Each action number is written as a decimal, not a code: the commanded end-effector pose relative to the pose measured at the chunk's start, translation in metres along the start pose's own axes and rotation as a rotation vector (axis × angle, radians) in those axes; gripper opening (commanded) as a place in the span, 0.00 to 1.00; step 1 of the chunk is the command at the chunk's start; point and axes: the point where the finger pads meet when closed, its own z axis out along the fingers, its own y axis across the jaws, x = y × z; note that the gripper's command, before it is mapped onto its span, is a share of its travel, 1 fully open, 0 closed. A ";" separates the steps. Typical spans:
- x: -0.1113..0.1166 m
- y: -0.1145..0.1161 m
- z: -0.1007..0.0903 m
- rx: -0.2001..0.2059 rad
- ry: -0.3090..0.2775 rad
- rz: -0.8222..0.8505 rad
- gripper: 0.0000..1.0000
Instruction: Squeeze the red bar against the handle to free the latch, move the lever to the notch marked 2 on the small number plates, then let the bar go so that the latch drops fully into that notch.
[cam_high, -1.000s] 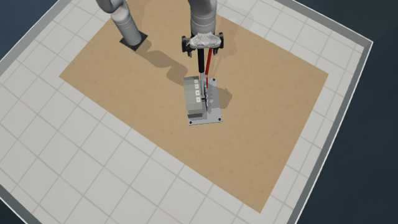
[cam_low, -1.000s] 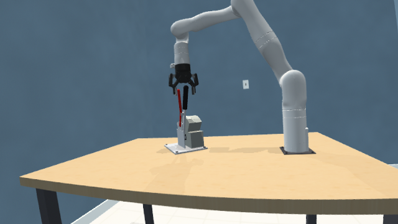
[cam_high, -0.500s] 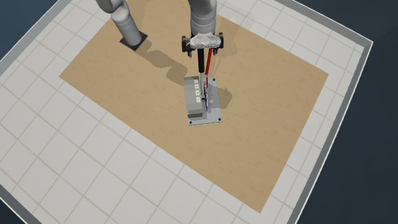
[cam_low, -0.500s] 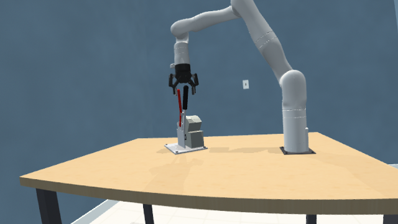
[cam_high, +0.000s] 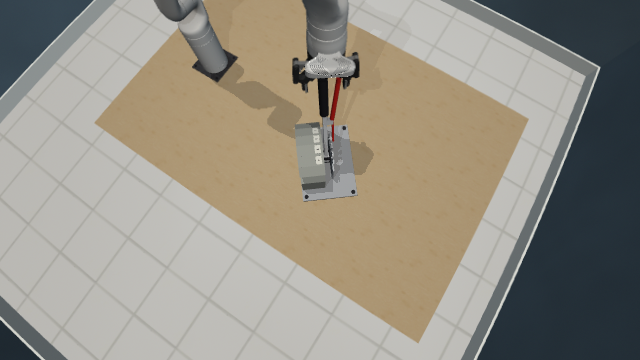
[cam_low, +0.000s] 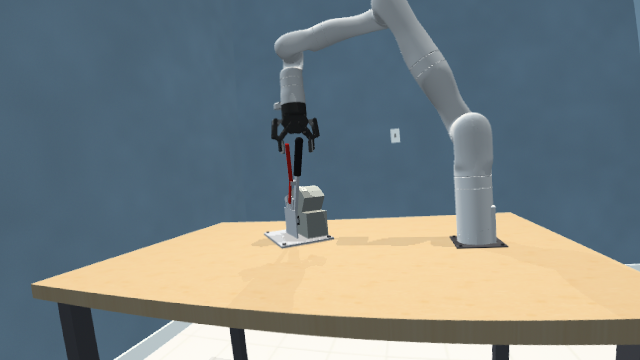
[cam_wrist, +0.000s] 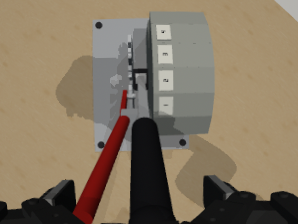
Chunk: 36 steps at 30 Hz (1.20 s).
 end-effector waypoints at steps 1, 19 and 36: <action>0.000 0.000 -0.001 0.002 0.001 0.000 0.98; 0.000 0.000 -0.001 0.002 0.001 0.000 0.00; 0.000 0.000 -0.001 0.002 0.001 0.000 0.00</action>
